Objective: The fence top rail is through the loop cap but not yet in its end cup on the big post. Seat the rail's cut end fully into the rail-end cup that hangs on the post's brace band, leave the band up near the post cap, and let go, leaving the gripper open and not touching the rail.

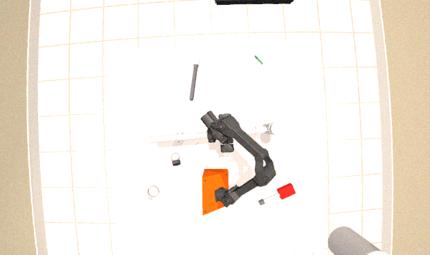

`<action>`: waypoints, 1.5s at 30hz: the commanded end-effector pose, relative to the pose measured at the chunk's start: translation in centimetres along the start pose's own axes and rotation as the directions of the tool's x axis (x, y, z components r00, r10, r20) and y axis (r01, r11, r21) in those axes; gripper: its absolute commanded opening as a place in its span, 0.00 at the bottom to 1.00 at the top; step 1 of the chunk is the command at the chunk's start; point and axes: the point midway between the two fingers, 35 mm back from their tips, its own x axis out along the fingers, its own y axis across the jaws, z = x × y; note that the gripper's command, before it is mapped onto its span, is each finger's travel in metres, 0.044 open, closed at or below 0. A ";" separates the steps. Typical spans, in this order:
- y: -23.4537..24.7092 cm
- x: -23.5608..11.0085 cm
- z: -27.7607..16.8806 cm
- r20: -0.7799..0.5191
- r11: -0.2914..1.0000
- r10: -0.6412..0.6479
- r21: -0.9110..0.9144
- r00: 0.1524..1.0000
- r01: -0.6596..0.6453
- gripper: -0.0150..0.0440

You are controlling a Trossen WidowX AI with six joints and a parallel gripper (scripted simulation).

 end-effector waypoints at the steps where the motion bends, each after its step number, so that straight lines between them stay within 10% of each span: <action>1: -0.1 -0.1 -0.2 -0.007 1.000 -0.004 -0.001 1.000 0.004 0.25; 45: -0.1 -0.2 -0.4 -0.002 1.000 0.002 -0.001 1.000 -0.002 0.25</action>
